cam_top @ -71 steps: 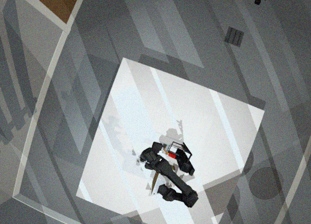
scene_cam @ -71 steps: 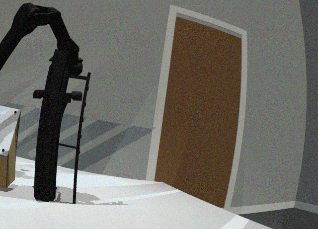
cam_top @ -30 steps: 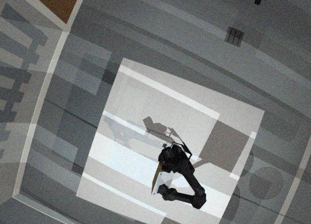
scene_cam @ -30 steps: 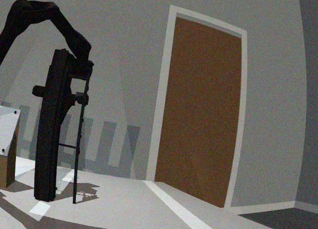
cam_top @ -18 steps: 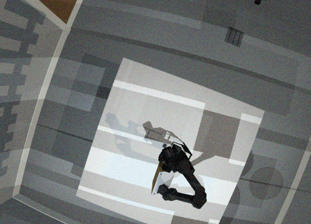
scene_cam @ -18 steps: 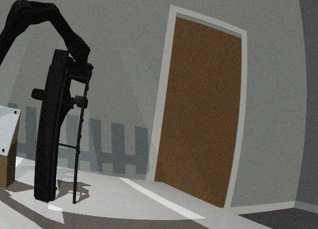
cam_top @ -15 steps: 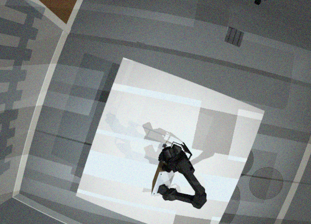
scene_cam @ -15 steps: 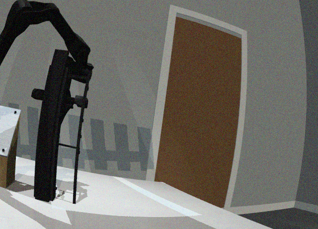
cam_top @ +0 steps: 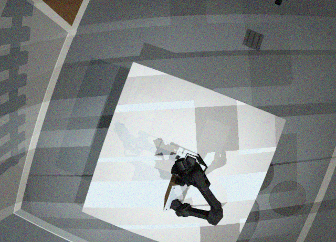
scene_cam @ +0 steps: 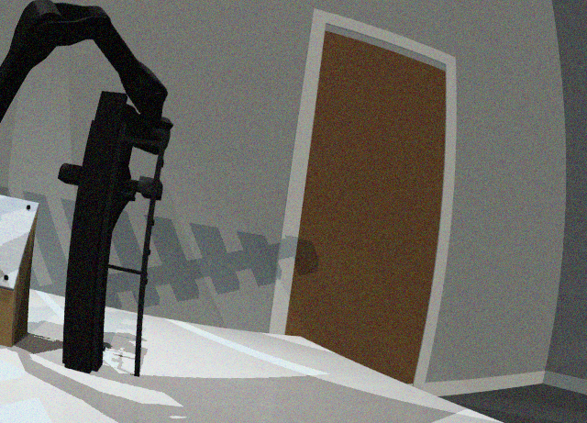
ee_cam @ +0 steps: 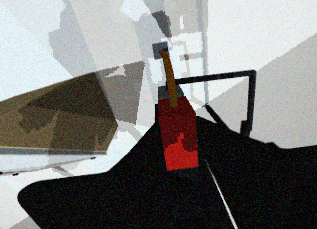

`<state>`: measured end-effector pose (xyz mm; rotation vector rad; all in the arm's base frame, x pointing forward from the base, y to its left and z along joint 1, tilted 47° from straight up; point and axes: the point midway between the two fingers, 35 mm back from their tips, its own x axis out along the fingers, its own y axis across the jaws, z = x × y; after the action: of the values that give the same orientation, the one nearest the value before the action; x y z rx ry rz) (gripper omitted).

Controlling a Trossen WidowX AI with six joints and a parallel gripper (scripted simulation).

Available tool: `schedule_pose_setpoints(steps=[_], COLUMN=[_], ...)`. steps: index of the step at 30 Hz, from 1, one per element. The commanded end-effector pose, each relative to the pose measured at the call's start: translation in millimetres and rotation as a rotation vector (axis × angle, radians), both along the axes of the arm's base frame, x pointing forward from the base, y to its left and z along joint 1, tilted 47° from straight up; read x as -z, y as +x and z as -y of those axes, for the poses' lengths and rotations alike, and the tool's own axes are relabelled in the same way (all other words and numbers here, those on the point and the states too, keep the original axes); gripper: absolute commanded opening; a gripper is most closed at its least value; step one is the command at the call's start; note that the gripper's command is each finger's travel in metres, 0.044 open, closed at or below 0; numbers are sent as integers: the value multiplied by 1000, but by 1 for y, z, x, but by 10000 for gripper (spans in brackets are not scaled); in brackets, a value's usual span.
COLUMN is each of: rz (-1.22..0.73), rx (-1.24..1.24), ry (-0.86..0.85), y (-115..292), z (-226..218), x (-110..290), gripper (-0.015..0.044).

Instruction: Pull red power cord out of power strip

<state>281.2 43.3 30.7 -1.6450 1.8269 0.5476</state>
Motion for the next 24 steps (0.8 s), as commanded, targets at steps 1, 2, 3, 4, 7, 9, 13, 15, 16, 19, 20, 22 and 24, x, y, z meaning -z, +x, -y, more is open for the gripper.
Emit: schedule_pose_setpoints(steps=[1,2,3,4,7,9,13,15,16,19,20,22,24], rz=[5,5,5,5,5,6,6,6,6,6,6,6,7], rx=[-3,-3,-3,-3,-3,-4,-4,-4,-4,-4,-4,-5,-5], ry=[10,10,10,10,10,10,11,11,11,11,11,12,12], y=[2,3,3,3,5,5,7,7,8,8,9,9,9], z=[-8,-9,-10,-11,-14,-17,-21,-24,-25,-29,-30,-33,-35], x=[6,7,8,9,12,14,19,21,22,24,25,27,29], gripper=[0,0,0,0,0,0,0,0,0,0,0,0,0])
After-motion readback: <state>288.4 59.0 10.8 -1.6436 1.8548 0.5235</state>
